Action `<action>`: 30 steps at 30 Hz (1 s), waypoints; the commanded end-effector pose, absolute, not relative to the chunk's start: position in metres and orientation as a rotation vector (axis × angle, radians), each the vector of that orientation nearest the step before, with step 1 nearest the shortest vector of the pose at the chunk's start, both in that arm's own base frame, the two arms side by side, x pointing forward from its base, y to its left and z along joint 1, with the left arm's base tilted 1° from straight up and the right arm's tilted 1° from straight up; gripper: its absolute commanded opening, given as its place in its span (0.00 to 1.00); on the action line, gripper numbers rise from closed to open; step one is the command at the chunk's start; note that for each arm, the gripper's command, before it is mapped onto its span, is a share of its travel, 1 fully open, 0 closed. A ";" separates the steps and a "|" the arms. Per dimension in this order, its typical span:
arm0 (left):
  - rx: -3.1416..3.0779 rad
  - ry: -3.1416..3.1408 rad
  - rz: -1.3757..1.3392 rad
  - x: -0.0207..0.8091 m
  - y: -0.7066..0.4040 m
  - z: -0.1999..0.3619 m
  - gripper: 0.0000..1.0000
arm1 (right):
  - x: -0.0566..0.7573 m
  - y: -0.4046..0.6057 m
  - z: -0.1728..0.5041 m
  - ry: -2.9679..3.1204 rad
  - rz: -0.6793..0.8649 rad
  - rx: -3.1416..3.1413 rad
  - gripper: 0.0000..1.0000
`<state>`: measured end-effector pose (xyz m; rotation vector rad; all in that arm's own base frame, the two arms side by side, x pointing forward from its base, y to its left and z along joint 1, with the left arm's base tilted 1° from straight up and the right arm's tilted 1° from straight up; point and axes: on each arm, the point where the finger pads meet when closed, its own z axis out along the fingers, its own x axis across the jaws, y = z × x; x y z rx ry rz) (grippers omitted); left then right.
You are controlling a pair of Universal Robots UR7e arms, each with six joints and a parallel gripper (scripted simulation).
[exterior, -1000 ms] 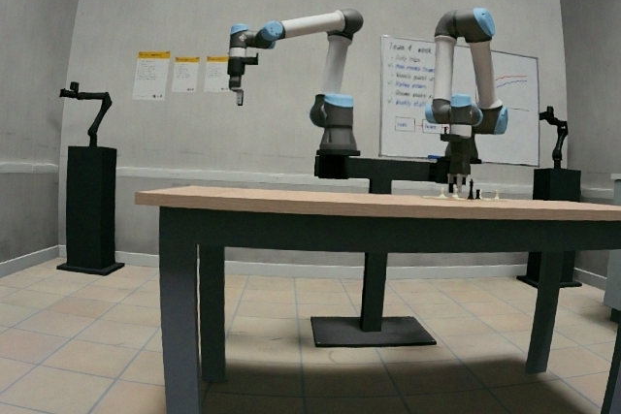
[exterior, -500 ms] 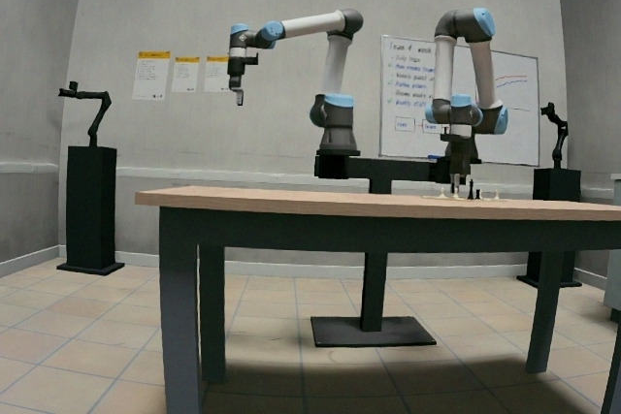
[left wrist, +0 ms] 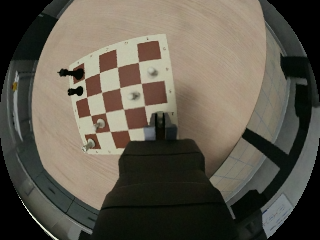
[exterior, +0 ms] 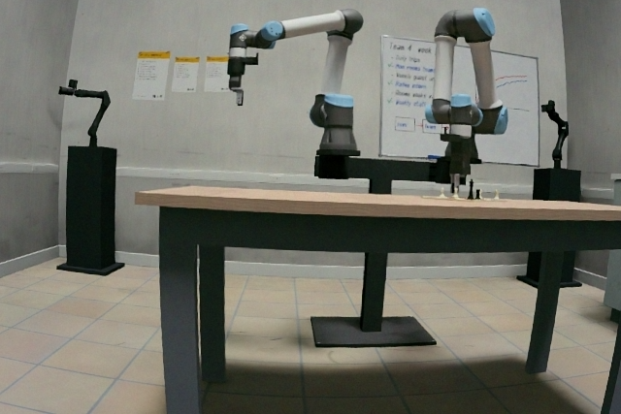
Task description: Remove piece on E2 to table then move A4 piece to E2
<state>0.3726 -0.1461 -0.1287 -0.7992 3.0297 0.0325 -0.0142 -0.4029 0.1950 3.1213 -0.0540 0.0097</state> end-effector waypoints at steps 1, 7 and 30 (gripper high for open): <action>-0.799 3.029 0.031 0.373 -0.146 -0.128 0.00 | -0.014 -0.403 0.195 -0.054 0.010 3.120 1.00; -0.799 3.029 0.031 0.373 -0.146 -0.128 0.00 | -0.014 -0.403 0.195 -0.054 0.010 3.120 1.00; -0.799 3.029 0.031 0.373 -0.147 -0.096 0.00 | -0.014 -0.403 0.195 -0.054 0.010 3.120 1.00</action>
